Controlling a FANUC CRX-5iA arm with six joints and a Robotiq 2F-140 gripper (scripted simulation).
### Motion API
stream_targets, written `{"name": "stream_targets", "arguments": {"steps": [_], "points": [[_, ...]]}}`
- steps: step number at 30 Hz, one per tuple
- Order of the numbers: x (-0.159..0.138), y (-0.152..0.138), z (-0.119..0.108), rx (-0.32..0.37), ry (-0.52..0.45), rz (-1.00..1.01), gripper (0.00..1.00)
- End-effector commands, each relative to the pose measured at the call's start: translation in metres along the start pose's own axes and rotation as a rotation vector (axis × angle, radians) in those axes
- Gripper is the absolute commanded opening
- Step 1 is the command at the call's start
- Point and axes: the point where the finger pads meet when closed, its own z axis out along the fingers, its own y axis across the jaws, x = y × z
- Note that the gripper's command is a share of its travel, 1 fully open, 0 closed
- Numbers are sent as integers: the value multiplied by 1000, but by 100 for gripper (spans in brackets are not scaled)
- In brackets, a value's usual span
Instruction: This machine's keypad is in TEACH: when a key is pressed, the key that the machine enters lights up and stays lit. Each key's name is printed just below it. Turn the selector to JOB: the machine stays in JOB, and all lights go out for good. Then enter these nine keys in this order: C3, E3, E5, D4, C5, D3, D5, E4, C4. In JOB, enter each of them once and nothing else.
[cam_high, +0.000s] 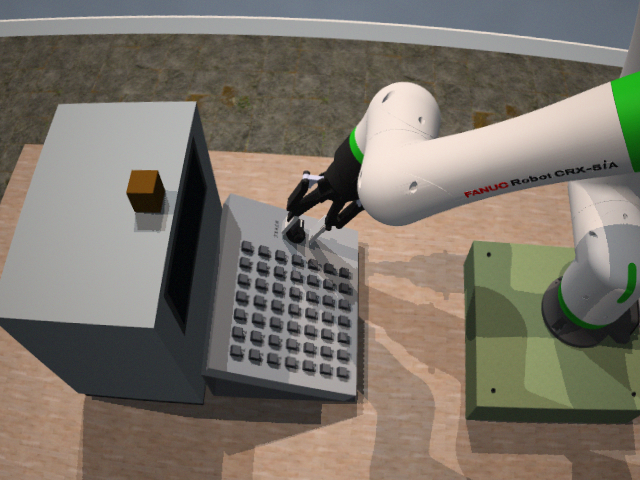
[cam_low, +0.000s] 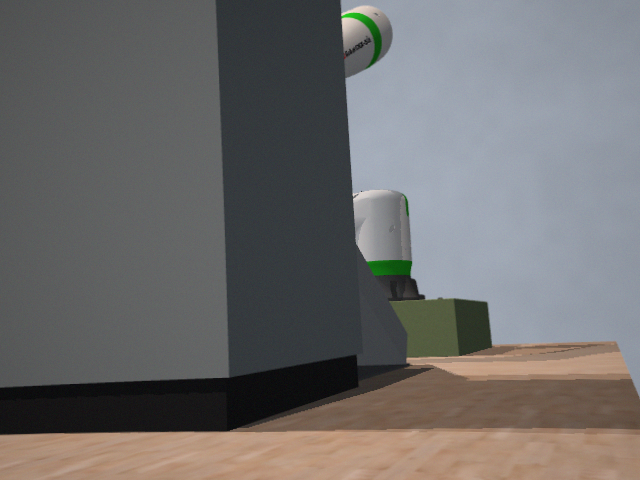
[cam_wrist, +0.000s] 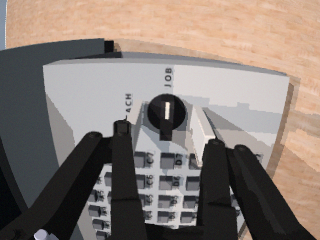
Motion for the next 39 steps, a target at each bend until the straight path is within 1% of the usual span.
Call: {"name": "stream_targets", "arguments": {"steps": [1,14,23,36,39], "points": [[0,0,0,0,0,0,33],[0,0,-1,0,0,0,33],[0,0,-9,0,0,0,33],[0,0,-41,0,0,0,33],[0,0,-45,0,0,0,33]]}}
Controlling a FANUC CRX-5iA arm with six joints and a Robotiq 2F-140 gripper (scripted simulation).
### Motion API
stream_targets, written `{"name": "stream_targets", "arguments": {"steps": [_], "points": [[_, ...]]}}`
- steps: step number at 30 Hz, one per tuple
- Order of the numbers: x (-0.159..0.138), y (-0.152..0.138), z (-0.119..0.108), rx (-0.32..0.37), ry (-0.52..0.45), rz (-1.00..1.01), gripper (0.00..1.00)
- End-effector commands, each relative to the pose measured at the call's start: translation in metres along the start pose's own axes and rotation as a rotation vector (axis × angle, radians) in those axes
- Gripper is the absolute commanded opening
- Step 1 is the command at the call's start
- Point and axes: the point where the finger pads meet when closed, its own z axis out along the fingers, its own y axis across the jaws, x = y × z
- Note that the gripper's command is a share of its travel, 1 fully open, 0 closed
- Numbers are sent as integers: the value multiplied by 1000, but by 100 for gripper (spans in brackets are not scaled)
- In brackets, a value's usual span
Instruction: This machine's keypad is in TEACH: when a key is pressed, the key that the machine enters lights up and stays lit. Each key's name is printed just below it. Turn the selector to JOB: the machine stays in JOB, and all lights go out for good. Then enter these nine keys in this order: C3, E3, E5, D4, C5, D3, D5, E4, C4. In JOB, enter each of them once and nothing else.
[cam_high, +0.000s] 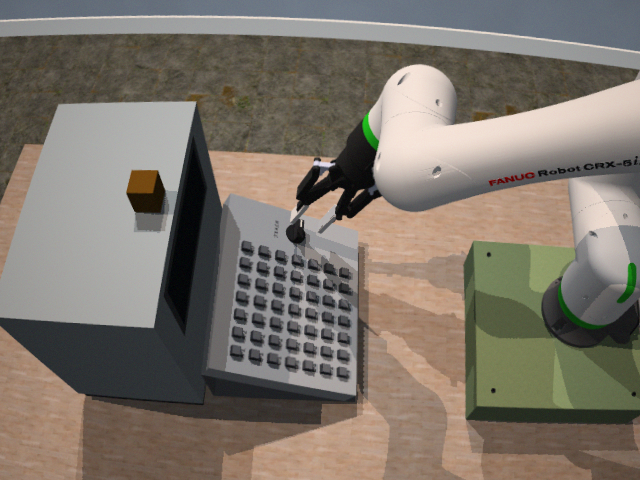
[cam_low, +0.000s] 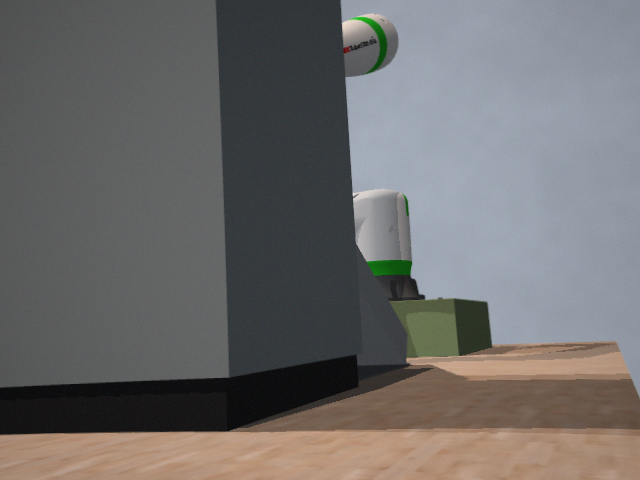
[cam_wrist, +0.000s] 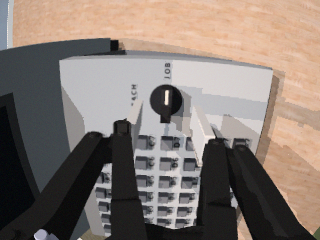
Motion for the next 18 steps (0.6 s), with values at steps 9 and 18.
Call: {"name": "stream_targets", "arguments": {"steps": [9,18], "points": [[0,0,-10,1,0,0,33],[0,0,-10,1,0,0,0]]}}
